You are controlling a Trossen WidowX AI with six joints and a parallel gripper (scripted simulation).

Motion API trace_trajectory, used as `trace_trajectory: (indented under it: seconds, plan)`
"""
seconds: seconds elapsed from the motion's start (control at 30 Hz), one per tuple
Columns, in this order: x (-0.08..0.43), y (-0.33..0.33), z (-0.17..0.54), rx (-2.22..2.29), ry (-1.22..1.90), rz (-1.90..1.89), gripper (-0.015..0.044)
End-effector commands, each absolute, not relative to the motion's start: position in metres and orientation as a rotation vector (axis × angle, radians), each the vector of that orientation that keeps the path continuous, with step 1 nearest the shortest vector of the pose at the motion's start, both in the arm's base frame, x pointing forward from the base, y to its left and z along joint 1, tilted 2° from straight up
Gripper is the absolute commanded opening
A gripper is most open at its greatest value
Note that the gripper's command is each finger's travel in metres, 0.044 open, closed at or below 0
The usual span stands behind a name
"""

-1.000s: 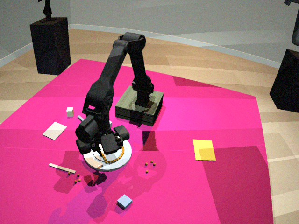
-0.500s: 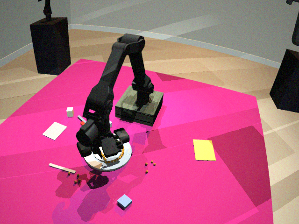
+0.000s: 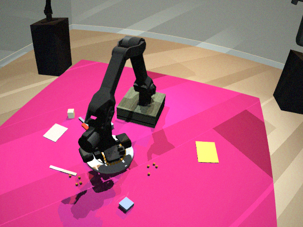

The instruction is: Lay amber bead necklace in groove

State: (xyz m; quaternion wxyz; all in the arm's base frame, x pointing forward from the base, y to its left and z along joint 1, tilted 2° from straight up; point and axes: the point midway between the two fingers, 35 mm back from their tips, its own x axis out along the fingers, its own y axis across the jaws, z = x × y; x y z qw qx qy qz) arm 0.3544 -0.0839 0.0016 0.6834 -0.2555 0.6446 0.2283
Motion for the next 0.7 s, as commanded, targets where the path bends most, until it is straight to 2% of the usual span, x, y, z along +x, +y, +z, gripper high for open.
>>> trace_trajectory:
  seconds: [0.0,0.03,0.67]
  plan:
    - [0.3546,-0.0839,0.0021,-0.573,1.445,0.512,0.0015]
    - [0.3546,-0.0839,0.0021,-0.573,1.445,0.512,0.0000]
    - [0.3546,-0.0839,0.0021,-0.573,1.445,0.512,0.0000]
